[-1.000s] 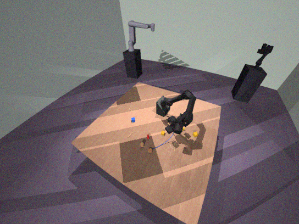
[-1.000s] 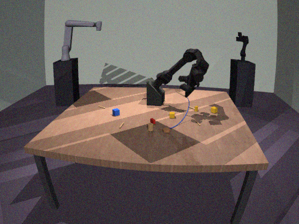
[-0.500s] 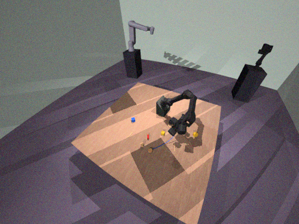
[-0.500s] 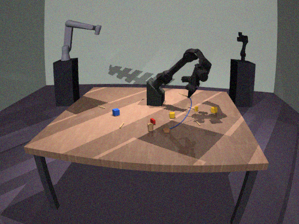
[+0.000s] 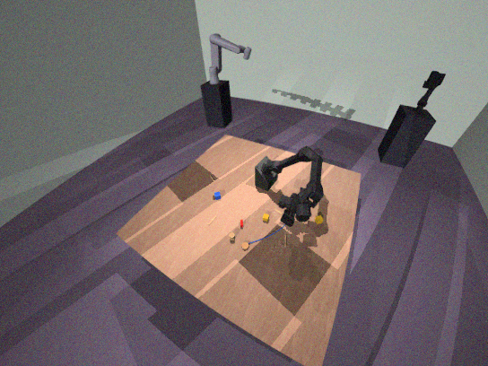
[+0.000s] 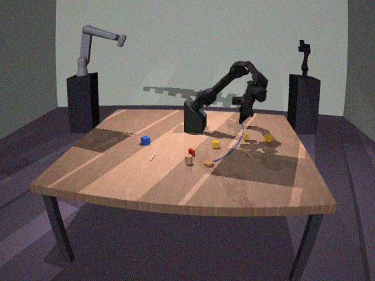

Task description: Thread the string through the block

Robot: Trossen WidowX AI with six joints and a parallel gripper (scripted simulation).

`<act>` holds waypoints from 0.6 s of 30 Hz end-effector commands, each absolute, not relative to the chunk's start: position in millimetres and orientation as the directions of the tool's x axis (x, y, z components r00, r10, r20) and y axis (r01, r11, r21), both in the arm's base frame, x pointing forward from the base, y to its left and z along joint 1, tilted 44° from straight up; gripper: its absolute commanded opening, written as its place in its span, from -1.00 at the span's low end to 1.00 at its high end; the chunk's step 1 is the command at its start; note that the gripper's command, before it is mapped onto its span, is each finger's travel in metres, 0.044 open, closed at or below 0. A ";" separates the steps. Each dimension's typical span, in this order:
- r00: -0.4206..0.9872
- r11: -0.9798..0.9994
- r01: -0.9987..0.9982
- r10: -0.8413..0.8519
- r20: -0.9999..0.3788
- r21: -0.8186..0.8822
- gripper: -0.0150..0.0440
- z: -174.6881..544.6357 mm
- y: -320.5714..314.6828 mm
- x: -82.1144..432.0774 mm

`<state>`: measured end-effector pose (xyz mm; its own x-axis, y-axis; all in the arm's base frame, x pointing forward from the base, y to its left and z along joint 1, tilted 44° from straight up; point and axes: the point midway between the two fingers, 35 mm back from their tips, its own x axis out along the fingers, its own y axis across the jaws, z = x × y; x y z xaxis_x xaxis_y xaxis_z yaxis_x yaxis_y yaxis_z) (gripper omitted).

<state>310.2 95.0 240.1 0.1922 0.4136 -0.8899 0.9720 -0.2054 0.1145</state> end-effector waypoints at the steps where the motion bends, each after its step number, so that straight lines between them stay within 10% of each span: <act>1: 0.227 -0.152 0.972 0.408 -0.884 0.180 -0.49 247.9 97.4 314.1; 18: 0.216 -0.162 0.974 0.424 -0.880 0.161 -0.49 241.1 99.4 315.3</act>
<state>314.6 98.0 245.1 0.2212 0.4142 -0.8829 0.9727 -0.1590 0.1692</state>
